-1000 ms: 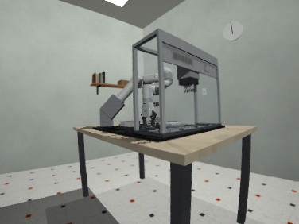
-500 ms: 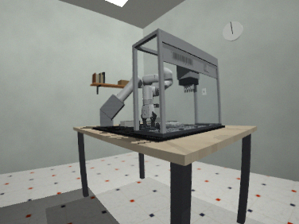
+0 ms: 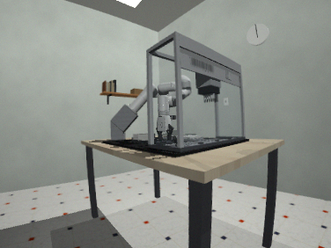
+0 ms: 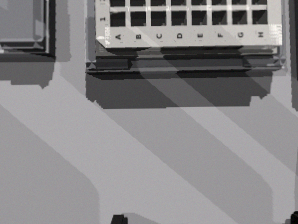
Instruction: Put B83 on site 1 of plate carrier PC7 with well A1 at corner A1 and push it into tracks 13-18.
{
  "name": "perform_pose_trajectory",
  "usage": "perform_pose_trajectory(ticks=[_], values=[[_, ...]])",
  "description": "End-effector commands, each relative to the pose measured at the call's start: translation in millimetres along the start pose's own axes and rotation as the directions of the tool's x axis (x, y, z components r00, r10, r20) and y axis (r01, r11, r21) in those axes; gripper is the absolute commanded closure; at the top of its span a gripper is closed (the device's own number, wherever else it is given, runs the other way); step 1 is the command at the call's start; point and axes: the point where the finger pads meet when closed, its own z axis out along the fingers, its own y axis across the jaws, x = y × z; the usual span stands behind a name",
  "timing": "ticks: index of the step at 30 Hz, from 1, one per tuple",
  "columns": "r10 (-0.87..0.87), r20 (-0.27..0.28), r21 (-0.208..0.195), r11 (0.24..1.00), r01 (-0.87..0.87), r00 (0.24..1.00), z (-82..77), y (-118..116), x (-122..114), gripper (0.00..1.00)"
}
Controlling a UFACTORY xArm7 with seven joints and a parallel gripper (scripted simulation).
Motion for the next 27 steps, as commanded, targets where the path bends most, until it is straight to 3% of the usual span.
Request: perform_pose_trajectory(ticks=[1, 27], values=[[0.001, 0.003, -0.004, 1.0, -0.001, 1.0, -2.2, 1.6, -3.2, 0.0], [0.001, 0.003, -0.004, 1.0, -0.001, 1.0, -2.3, 1.6, -14.3, 0.0]])
